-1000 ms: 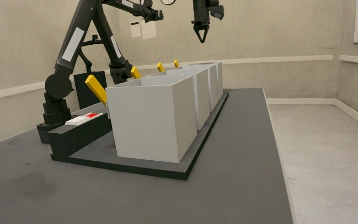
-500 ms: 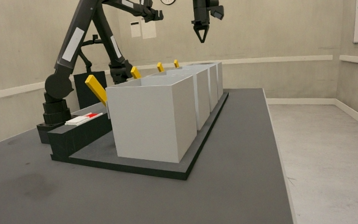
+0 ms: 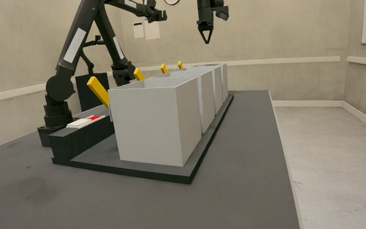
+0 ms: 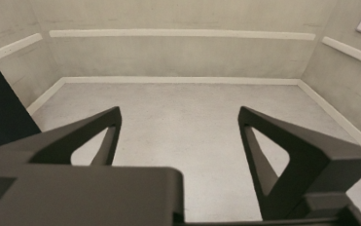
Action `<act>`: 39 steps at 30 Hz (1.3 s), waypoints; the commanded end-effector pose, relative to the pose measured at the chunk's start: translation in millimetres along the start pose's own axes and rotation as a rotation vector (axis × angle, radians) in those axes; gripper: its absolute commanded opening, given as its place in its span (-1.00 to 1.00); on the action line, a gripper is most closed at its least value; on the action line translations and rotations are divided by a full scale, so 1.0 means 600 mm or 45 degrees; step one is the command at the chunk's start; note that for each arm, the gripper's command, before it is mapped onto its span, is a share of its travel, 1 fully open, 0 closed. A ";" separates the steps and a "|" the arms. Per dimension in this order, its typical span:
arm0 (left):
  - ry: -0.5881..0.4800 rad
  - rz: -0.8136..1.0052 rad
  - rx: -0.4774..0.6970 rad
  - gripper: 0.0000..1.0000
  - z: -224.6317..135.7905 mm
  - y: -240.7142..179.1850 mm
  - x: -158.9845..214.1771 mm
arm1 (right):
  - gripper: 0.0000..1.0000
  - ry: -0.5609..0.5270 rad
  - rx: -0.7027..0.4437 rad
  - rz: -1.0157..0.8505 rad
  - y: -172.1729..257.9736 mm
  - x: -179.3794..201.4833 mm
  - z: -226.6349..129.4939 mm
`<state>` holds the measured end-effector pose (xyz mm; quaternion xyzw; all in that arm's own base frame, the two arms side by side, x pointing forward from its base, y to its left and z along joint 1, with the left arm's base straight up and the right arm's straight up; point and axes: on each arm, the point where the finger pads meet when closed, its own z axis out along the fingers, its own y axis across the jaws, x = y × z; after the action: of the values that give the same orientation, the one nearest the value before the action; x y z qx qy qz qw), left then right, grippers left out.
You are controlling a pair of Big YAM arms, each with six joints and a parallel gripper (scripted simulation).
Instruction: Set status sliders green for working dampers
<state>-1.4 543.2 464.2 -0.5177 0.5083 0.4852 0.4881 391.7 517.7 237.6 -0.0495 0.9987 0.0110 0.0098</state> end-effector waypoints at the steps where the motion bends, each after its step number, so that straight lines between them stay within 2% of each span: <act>1: -0.067 0.016 -0.004 1.00 0.000 0.005 -0.061 | -1.00 -0.057 -0.055 -0.210 0.014 -0.002 -0.052; 4: -0.067 0.016 -0.004 1.00 0.000 0.005 -0.061 | -1.00 -0.056 -0.053 -0.244 0.013 -0.002 -0.051; 5: -0.067 0.016 -0.004 1.00 0.000 0.005 -0.061 | -1.00 -0.055 -0.048 -0.330 0.012 -0.001 -0.050; 19: -0.067 0.016 -0.004 1.00 0.000 0.005 -0.061 | -1.00 -0.045 -0.026 -0.812 0.007 0.004 -0.040; 21: -0.067 0.016 -0.004 1.00 0.000 0.005 -0.061 | -1.00 -0.045 -0.026 -0.812 0.007 0.004 -0.040; 22: -0.067 0.016 -0.004 1.00 0.000 0.005 -0.061 | -1.00 -0.043 -0.022 -0.899 0.006 0.005 -0.038; 36: -0.067 0.016 -0.004 1.00 0.000 0.005 -0.061 | -1.00 -0.039 -0.011 -1.385 0.004 0.007 -0.035; 38: -0.067 0.016 -0.004 1.00 0.000 0.005 -0.061 | -1.00 -0.039 -0.011 -1.385 0.004 0.007 -0.035; 39: -0.067 0.016 -0.004 1.00 0.000 0.005 -0.061 | -1.00 -0.036 -0.008 -1.472 0.003 0.008 -0.033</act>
<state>-1.4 543.2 464.2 -0.5177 0.5083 0.4852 0.4881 390.9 516.8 237.2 -0.5279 0.8492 0.0036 0.0116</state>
